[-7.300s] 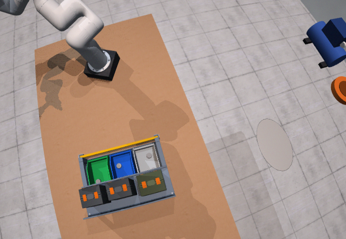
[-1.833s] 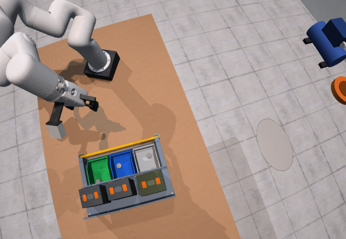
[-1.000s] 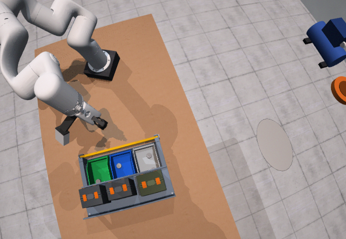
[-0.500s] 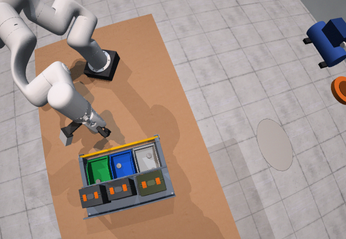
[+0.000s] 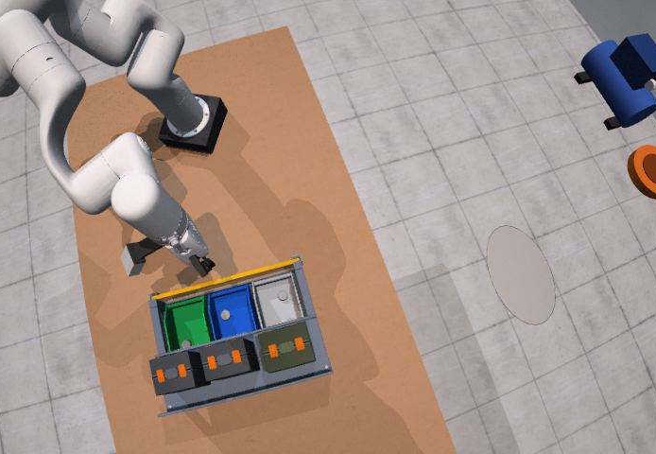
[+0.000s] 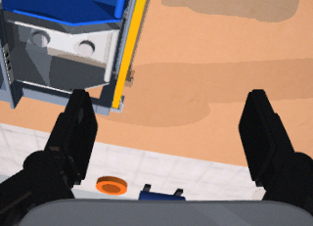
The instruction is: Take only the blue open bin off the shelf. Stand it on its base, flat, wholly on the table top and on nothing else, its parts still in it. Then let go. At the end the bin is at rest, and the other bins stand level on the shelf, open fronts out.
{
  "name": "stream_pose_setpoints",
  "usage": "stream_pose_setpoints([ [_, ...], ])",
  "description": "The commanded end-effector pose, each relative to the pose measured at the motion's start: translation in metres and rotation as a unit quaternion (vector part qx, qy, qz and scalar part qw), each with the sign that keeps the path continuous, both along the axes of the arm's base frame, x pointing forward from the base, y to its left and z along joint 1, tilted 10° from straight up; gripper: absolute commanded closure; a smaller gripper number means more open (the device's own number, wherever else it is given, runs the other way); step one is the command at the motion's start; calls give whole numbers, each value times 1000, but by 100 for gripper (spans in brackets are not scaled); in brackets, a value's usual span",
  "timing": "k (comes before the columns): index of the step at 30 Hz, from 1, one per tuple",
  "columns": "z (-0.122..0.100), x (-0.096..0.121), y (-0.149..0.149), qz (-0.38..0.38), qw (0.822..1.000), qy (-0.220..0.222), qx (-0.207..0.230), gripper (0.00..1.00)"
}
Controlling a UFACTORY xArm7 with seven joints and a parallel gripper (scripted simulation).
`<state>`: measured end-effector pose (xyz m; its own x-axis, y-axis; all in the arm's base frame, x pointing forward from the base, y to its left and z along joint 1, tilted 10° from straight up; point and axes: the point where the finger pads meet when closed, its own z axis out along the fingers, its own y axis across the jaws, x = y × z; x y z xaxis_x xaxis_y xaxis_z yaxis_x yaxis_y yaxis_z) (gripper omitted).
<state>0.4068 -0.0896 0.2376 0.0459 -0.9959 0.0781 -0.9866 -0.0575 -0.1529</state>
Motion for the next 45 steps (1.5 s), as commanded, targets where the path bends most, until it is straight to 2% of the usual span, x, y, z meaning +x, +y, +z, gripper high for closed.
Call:
stream_pose_setpoints([
  [1,-13,12,-1,-41,999,-5,-2,0],
  [8,-13,12,-1,-41,999,-5,-2,0],
  [13,-61,35,-5,-155,988,-5,-3,0],
  [25,-61,35,-5,-155,988,-5,-3,0],
  [30,-95,53,-8,-155,988,-5,-3,0],
  [45,-90,50,-8,-155,988,-7,-4,0],
])
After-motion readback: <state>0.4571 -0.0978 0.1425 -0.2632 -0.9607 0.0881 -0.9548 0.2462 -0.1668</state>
